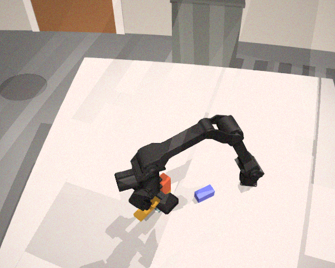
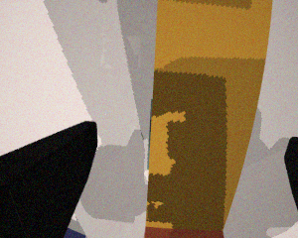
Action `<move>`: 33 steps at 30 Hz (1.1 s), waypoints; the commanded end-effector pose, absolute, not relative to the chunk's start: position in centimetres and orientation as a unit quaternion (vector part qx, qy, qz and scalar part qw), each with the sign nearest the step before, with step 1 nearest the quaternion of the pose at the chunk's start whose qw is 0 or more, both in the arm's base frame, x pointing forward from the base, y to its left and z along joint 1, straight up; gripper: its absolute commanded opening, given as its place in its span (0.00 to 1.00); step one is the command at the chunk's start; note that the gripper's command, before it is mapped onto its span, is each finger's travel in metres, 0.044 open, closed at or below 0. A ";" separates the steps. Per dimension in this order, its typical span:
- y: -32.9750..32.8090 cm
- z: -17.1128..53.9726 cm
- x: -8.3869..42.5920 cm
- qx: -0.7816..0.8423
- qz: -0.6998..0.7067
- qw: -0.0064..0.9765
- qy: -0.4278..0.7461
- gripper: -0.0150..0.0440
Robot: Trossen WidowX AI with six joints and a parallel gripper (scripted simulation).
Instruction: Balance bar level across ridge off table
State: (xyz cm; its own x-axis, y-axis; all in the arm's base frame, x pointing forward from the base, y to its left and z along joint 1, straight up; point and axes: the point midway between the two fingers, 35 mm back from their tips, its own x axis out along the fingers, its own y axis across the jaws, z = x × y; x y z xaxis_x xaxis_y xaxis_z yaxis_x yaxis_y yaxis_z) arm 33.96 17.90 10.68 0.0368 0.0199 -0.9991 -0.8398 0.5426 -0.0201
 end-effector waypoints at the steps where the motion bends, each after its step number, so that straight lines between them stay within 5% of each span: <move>1: 17.9 10.6 34.0 -0.339 0.338 0.635 0.606 1.00; 13: 17.7 20.4 33.6 -0.338 0.338 0.646 0.595 1.00; 33: 17.7 20.6 33.6 -0.338 0.338 0.646 0.595 1.00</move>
State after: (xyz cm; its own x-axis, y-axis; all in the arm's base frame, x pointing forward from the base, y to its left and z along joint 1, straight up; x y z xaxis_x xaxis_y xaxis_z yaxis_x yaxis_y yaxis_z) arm 33.57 17.68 20.74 0.0693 0.0361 -0.9969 -0.8389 0.5429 -0.0386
